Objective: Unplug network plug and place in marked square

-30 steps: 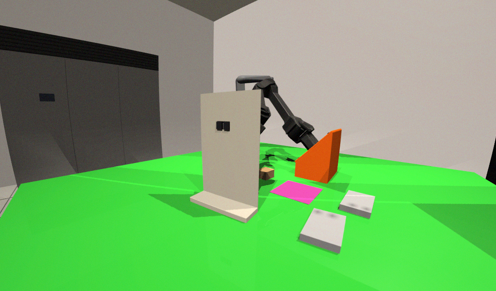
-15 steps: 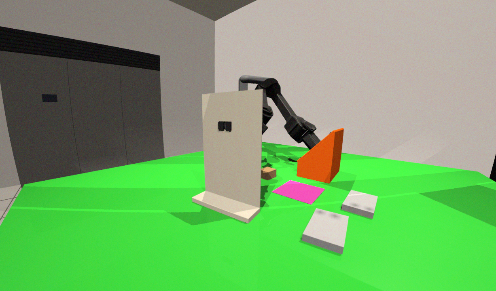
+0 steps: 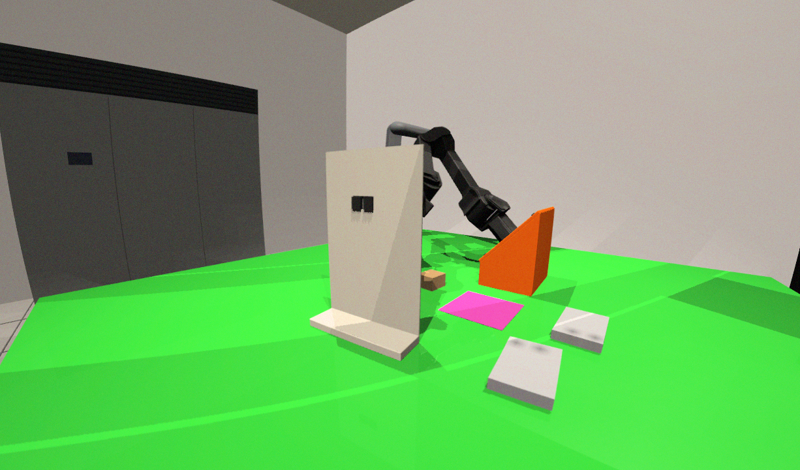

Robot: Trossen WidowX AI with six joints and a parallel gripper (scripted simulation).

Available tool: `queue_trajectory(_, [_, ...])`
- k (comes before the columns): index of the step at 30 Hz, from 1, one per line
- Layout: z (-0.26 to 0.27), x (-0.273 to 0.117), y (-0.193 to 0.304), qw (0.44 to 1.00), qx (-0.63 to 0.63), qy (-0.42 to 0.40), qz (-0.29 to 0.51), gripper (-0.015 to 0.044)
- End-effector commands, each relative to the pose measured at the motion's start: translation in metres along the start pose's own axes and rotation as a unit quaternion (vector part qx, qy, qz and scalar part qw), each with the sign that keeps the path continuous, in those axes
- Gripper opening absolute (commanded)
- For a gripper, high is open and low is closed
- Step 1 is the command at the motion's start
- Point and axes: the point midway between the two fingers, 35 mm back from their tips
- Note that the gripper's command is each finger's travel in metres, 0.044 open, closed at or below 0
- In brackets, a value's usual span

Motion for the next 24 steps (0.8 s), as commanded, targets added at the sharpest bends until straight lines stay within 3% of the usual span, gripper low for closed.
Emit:
queue_trajectory(1, [-0.001,-0.003,0.001,1.000,0.000,0.001,-0.001,0.0000])
queue_trajectory(24, [-0.001,-0.013,0.001,1.000,0.000,0.001,0.000,0.0000])
Point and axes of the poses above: the point midway between the two fingers, 35 mm back from their tips, its own x axis out along the fingers, its own z axis across the jaws, y = z × x, and after that the axes turned 9 degrees about x, right-handed
